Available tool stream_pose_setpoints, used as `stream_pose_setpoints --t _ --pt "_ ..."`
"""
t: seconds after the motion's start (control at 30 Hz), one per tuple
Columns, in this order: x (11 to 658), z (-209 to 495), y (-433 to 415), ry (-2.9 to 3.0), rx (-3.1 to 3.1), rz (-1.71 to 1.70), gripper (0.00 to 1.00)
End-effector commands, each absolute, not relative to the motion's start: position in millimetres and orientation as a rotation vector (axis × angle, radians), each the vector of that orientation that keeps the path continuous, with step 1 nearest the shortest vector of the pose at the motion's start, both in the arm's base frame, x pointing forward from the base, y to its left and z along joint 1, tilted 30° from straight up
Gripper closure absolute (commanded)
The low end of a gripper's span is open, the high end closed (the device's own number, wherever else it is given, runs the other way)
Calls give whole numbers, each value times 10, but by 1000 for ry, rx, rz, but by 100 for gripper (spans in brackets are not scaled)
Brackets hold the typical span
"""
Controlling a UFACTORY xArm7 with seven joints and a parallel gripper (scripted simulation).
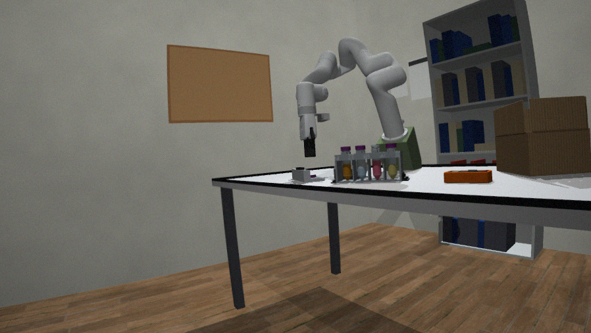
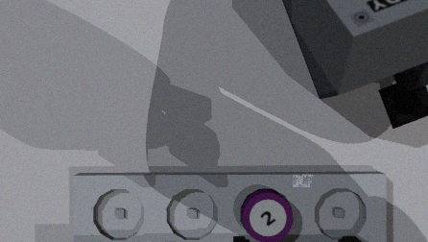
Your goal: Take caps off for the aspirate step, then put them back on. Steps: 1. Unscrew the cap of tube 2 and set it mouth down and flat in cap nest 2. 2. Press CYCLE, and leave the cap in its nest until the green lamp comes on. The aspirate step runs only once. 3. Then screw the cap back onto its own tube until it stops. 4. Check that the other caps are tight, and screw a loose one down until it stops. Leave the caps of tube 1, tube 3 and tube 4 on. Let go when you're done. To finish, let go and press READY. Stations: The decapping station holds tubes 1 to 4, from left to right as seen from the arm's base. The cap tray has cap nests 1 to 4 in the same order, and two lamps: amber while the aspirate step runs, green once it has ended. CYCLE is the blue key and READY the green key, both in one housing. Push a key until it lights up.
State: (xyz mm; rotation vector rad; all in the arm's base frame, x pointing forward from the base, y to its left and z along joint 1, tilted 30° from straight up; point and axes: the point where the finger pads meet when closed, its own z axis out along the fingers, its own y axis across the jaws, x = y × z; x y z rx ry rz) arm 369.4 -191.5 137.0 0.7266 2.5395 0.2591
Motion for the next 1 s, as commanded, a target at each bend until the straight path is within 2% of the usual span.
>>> stream_pose_setpoints --t 0.0,0.47,0.5,0.97 --pt "3574 1577 -1931 2539 727 260 54" --pt "3385 1907 -1951 2539 727 260 54" --pt "3362 1871 -1879 2529 838 272 100" --pt "3152 1541 -1215 2251 1824 365 100"
